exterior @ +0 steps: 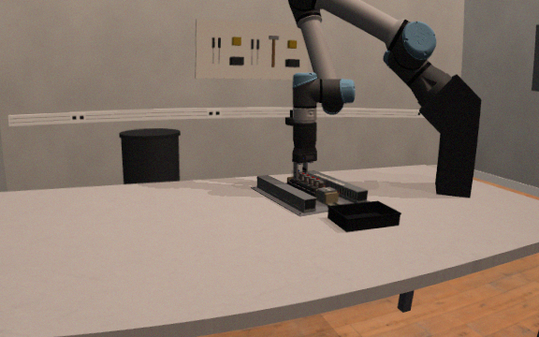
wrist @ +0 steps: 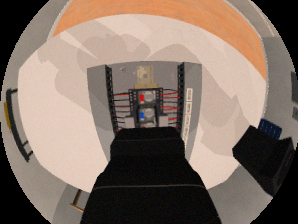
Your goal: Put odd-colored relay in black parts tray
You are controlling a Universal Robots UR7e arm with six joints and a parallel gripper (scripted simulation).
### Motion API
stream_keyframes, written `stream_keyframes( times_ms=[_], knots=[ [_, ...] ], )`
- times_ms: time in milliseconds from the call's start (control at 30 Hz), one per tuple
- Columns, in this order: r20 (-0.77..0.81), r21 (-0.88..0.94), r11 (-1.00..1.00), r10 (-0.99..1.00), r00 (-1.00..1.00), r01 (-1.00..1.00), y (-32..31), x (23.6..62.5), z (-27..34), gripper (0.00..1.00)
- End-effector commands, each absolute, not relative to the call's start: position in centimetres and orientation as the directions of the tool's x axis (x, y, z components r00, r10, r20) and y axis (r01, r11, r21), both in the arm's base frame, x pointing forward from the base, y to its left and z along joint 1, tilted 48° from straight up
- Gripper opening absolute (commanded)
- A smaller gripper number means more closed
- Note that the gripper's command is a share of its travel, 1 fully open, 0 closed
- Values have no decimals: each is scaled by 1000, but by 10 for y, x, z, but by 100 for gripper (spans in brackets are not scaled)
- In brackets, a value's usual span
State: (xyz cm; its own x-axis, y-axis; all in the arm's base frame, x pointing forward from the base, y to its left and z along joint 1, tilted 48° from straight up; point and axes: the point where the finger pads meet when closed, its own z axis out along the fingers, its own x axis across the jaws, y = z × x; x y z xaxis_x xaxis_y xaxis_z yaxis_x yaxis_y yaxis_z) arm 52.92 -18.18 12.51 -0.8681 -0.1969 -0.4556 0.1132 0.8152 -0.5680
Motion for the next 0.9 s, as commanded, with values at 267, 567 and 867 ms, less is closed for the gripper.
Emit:
stream_keyframes(
  times_ms=[267,567,867],
  knots=[
    [-468,-568,815,-207,-859,113,-182,529,126,0],
    [-483,-568,815,-219,-848,113,-182,528,125,0],
    [-486,-568,815,-221,-845,113,-182,528,125,0]
  ],
)
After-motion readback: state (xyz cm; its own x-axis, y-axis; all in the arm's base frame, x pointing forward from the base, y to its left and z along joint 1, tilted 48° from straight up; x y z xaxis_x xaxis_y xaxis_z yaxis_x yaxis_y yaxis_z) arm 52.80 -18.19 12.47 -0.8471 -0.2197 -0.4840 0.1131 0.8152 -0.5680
